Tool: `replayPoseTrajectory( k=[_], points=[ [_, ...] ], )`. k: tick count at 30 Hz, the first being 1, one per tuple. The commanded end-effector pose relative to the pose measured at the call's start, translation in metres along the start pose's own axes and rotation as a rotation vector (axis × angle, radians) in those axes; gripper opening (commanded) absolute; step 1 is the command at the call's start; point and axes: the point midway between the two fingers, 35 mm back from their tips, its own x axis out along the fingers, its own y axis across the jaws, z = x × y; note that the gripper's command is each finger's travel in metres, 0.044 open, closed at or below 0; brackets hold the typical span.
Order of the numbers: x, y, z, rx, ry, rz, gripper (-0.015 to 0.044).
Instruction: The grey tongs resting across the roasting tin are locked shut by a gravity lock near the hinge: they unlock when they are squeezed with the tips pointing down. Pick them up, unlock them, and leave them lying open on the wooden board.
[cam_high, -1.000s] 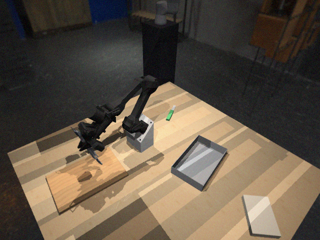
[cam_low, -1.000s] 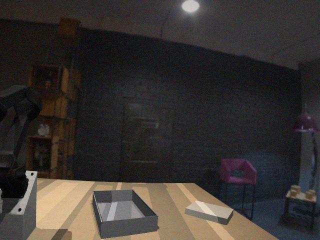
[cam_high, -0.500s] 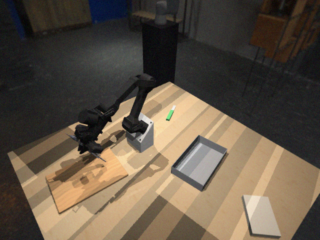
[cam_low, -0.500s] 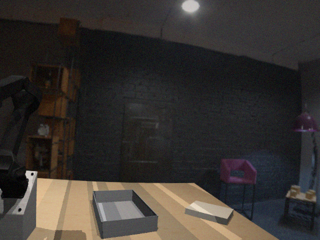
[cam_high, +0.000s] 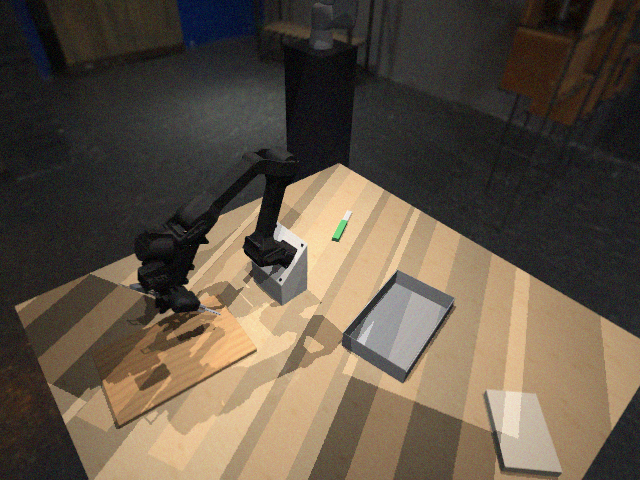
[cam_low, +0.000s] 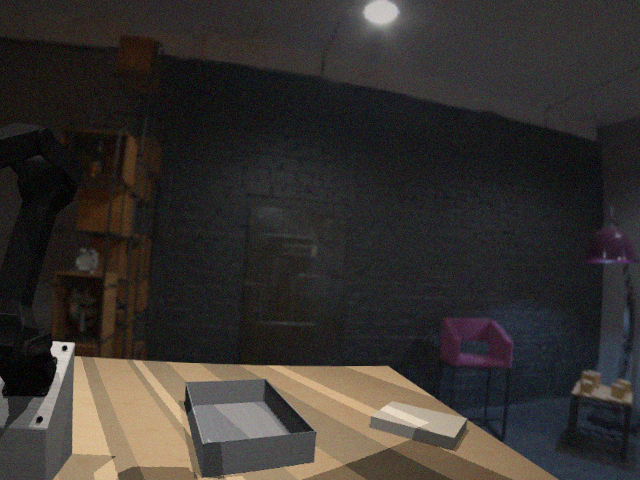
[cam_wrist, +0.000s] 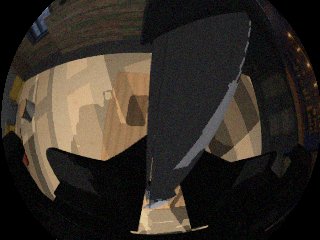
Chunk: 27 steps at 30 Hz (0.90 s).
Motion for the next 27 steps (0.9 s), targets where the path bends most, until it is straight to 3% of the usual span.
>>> replayPoseTrajectory(
  k=[1,27],
  points=[
    [0.002,0.001,0.005,-0.007,0.060,0.007,-0.0150],
    [0.022,-0.002,0.001,0.046,0.497,0.029,-0.0150]
  ],
)
